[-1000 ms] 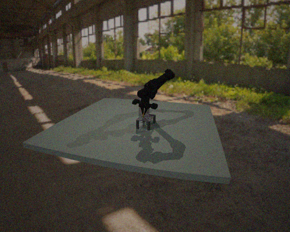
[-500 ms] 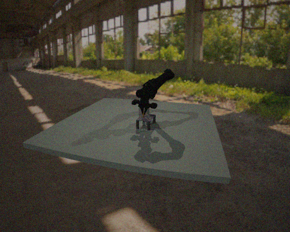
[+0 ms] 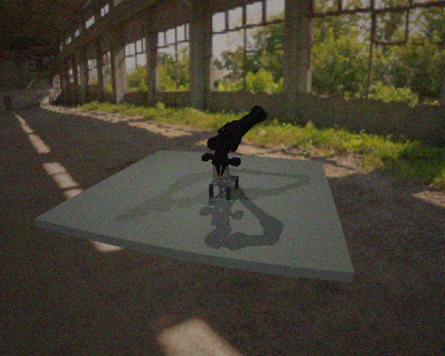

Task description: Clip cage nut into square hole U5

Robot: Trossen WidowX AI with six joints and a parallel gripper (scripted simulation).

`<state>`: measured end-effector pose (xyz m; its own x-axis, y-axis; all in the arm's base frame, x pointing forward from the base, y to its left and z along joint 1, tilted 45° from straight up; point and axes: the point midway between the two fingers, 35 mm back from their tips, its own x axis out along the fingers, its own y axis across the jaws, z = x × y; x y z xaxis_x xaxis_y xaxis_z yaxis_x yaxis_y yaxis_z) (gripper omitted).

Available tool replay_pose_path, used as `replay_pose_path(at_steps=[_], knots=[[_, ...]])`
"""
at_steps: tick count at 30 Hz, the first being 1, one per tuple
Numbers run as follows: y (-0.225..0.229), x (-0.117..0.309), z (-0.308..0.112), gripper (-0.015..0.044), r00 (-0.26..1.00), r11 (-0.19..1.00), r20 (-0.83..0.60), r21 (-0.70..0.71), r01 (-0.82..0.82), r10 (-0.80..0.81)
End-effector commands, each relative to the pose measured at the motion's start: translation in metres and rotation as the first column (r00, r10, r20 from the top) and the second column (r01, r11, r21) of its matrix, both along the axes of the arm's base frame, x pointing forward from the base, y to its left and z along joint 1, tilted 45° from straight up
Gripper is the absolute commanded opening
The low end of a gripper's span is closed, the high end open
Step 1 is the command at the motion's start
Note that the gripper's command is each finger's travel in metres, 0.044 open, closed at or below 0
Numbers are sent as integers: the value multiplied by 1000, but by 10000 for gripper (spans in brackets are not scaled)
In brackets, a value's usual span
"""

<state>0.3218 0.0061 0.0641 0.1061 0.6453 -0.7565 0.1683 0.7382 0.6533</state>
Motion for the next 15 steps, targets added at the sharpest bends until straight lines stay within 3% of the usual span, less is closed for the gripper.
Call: replay_pose_path(at_steps=[1,15], knots=[[-1,0,-1,26,1000,1000,5,20,2,-2],[-2,0,-2,26,1000,999,10,42,2,-2]])
